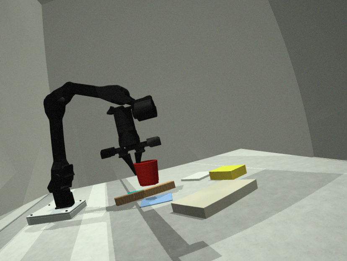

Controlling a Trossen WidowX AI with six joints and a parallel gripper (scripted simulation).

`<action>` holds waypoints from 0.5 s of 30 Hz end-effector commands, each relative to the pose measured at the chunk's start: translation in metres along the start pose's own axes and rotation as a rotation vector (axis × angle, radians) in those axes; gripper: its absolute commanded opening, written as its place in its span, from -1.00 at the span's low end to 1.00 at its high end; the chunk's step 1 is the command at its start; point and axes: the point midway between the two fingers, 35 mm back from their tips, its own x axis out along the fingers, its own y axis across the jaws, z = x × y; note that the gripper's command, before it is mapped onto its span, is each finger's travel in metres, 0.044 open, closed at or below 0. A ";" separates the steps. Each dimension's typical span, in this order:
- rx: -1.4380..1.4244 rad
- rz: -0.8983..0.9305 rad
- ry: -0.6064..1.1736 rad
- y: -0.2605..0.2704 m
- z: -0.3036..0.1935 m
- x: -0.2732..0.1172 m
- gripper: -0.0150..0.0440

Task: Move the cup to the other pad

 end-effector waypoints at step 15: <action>0.003 0.002 0.002 0.015 0.038 -0.001 -0.49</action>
